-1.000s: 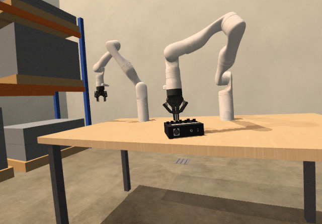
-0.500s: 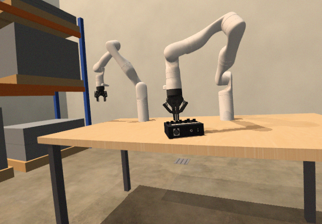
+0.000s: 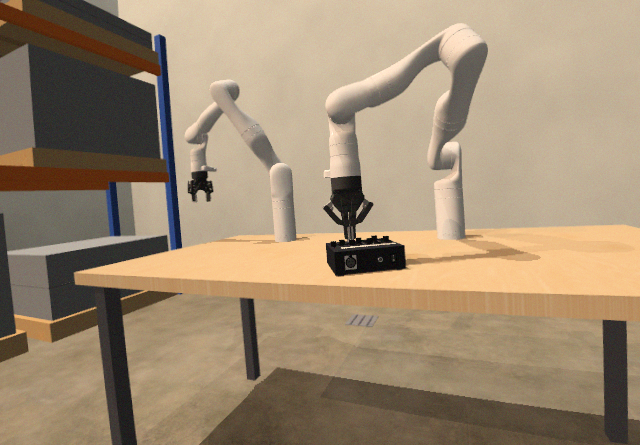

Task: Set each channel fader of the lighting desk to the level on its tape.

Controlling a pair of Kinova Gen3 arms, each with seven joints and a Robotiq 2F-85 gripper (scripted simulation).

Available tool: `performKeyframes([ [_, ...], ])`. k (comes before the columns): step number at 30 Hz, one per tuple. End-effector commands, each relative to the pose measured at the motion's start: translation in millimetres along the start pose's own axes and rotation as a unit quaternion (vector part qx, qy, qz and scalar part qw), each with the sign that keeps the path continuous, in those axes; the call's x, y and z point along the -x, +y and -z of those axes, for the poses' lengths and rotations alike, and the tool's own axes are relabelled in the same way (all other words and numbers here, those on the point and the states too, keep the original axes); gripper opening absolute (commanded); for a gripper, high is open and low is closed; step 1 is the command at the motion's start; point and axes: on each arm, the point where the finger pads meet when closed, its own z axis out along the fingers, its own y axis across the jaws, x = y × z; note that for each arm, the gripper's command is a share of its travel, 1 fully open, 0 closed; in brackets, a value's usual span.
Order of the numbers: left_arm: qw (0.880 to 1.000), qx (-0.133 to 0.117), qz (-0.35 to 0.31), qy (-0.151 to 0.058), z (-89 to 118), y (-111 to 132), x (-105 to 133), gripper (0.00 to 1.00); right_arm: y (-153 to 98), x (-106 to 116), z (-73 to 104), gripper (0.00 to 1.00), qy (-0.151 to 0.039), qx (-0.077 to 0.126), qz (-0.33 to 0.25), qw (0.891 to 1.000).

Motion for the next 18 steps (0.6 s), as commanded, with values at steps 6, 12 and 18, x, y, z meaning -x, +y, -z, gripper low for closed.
performKeyframes([
  [6, 1.000, -0.001, 0.000, -0.001, 3, 0, 0, 0.099, 0, 0, 0.7, 1.000, -0.001, 0.000, 0.000, 1.000],
  [12, 1.000, -0.001, 0.000, -0.001, 18, 0, 0, 0.099, 0, 0, 0.7, 1.000, -0.001, 0.000, 0.000, 1.000],
  [18, 1.000, -0.001, 0.000, -0.001, 30, 0, 0, 0.099, 0, 0, 0.7, 1.000, -0.001, 0.000, 0.000, 1.000],
])
